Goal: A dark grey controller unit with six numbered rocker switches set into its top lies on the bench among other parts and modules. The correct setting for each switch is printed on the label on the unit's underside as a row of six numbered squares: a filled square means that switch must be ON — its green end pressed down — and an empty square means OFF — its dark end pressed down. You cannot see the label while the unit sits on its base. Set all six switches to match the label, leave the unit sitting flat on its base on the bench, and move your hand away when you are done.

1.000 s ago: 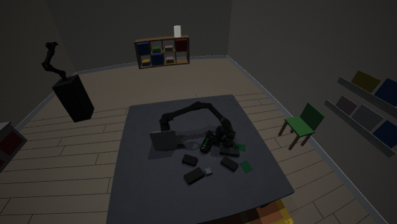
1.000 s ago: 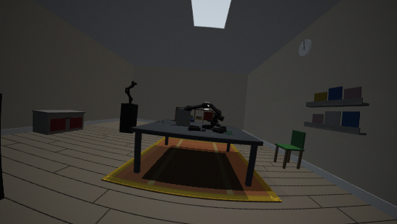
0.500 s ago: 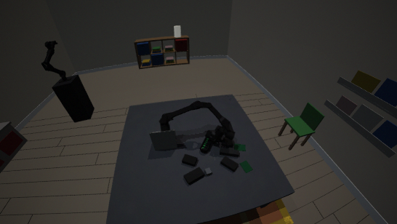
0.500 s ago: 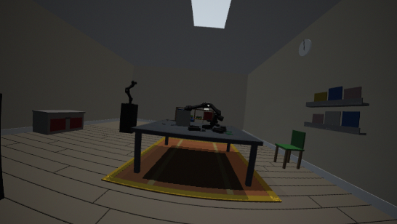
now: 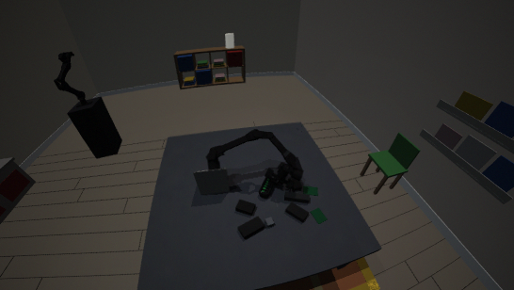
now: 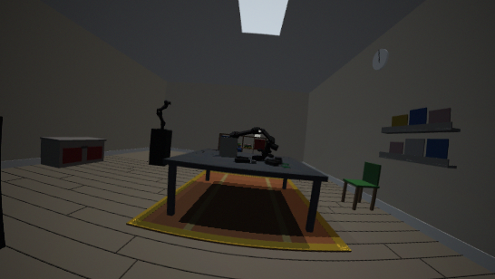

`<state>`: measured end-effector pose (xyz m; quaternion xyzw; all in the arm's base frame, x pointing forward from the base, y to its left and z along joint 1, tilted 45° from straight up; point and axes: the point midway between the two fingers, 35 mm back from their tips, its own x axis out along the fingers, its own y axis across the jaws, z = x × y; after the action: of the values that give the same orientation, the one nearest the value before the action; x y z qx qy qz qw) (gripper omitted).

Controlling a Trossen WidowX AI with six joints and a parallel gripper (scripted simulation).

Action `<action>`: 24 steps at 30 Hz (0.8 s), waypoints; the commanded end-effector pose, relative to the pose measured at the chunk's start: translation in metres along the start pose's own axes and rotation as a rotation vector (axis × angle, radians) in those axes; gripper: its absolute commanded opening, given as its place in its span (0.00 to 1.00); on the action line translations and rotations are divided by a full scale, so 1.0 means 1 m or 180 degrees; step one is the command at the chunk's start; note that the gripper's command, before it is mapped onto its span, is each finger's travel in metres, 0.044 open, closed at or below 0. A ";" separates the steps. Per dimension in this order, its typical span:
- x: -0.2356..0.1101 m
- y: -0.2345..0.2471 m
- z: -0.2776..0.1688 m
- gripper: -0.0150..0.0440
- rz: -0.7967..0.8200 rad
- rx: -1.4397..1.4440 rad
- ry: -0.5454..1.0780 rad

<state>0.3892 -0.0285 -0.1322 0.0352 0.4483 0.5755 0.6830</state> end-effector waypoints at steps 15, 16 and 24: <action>0.006 0.022 0.001 0.25 0.0020 0.0032 -0.0005; 0.006 0.023 0.001 0.25 0.0020 0.0033 -0.0005; 0.009 0.031 0.000 0.25 0.0021 0.0034 -0.0005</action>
<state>0.3724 -0.0160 -0.1190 0.0336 0.4446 0.5732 0.6875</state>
